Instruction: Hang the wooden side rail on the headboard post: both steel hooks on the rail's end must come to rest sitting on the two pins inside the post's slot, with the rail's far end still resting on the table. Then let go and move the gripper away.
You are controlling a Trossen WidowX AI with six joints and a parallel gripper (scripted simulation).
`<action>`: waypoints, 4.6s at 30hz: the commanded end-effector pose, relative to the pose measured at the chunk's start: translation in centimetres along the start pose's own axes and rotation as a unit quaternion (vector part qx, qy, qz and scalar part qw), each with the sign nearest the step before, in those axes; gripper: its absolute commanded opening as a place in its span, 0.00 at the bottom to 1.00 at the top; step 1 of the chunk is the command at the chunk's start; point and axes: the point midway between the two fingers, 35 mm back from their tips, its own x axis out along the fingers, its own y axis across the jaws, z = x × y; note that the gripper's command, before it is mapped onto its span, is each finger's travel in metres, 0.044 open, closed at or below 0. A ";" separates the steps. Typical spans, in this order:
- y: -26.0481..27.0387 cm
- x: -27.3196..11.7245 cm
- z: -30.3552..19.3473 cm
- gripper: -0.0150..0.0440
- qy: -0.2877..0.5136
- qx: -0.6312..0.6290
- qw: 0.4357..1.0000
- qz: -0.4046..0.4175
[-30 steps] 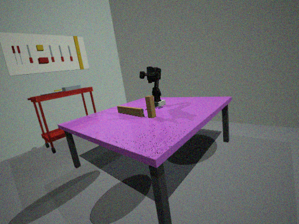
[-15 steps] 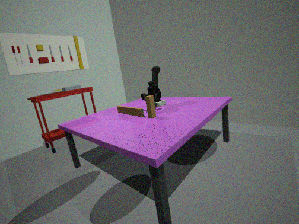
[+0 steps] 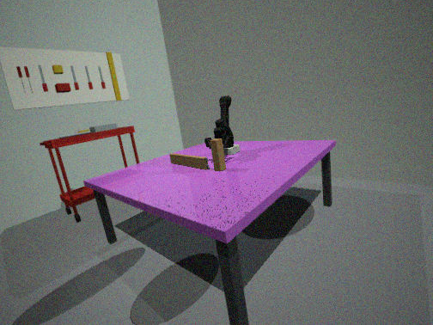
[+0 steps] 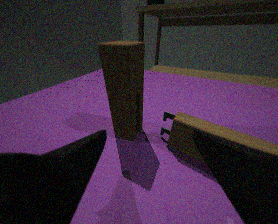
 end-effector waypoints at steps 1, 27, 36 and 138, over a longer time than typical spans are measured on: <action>-0.1 0.0 -0.1 1.00 0.002 0.003 1.000 -0.003; -5.2 3.3 5.1 1.00 0.148 -0.145 0.946 0.249; -5.3 3.3 5.2 1.00 0.147 -0.144 0.946 0.252; -11.7 7.2 2.0 1.00 0.271 0.724 0.387 -0.503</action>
